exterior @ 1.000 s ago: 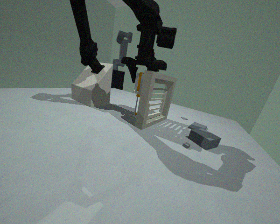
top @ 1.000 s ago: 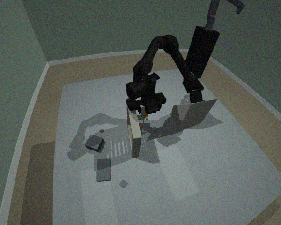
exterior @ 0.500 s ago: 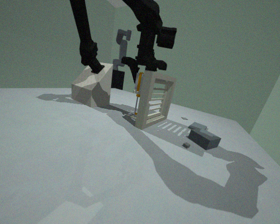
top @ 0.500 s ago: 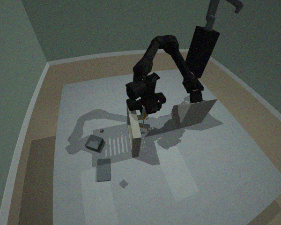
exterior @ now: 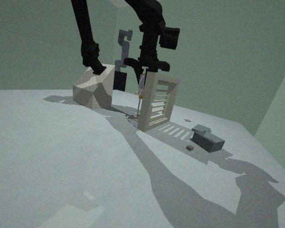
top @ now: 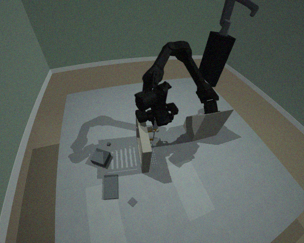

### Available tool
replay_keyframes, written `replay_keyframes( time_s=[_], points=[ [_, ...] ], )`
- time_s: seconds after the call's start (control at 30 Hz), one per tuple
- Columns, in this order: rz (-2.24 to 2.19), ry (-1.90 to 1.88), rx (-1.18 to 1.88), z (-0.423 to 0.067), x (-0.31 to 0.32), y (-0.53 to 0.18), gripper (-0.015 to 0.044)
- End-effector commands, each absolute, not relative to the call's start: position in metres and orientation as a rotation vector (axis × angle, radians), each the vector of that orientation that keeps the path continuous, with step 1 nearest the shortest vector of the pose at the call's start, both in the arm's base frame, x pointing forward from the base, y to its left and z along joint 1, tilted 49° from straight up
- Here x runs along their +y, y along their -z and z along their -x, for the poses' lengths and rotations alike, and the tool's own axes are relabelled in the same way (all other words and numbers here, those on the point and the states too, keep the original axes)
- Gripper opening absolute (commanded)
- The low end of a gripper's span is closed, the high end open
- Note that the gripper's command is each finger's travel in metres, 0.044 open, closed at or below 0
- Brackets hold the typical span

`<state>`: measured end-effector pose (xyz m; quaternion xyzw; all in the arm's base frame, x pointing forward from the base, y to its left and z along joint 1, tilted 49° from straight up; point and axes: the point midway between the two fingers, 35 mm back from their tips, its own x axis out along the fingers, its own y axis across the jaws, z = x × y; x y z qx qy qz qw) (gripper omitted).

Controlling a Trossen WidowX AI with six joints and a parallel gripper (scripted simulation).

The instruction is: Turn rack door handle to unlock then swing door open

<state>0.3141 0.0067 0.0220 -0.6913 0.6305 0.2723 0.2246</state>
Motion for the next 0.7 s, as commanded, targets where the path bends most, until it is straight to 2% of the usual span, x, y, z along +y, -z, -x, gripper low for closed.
replay_keyframes(
  time_s=[0.0,0.27,0.67],
  points=[
    [1.909,-0.752,1.739,-0.3142,0.0068,-0.0224,0.0075],
    [1.909,-0.752,1.739,-0.3142,0.0068,-0.0224,0.0023],
    [1.799,-0.590,1.744,-0.3076,0.0091,-0.0193,0.0023]
  ],
)
